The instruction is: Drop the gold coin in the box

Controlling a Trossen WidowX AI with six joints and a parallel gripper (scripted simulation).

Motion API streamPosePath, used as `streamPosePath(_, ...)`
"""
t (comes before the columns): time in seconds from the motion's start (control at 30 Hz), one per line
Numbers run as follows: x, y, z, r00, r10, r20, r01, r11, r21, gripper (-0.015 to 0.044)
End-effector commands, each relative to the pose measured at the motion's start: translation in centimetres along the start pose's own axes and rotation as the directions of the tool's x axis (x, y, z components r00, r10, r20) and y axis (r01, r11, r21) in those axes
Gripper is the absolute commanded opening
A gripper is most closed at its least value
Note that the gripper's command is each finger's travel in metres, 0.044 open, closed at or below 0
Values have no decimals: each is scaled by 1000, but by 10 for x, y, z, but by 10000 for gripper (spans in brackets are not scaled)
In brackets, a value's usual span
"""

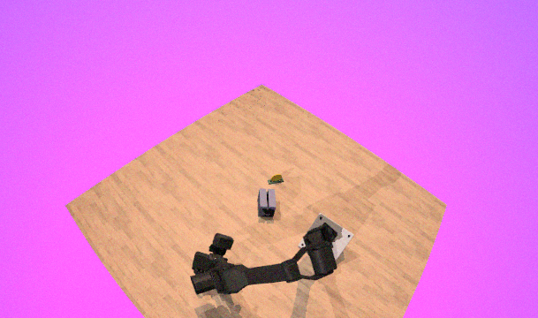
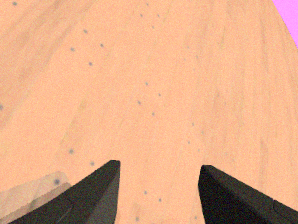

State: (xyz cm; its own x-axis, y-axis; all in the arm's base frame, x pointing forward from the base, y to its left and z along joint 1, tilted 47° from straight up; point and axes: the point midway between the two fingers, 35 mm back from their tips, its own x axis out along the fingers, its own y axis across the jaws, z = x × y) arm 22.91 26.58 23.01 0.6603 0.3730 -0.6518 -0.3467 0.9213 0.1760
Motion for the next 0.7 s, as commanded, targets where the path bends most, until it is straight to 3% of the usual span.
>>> streamPosePath(0.0,38,-33,-5,987,-87,-135,103,988,118,161)
streamPosePath(0.1,56,-58,-6,978,-118,-169,141,982,130,161)
streamPosePath(0.33,104,-143,-26,880,-170,-443,368,834,411,161)
streamPosePath(0.5,124,-219,-52,775,-112,-622,559,582,591,161)
streamPosePath(0.67,128,-291,-86,685,43,-728,702,228,674,161)
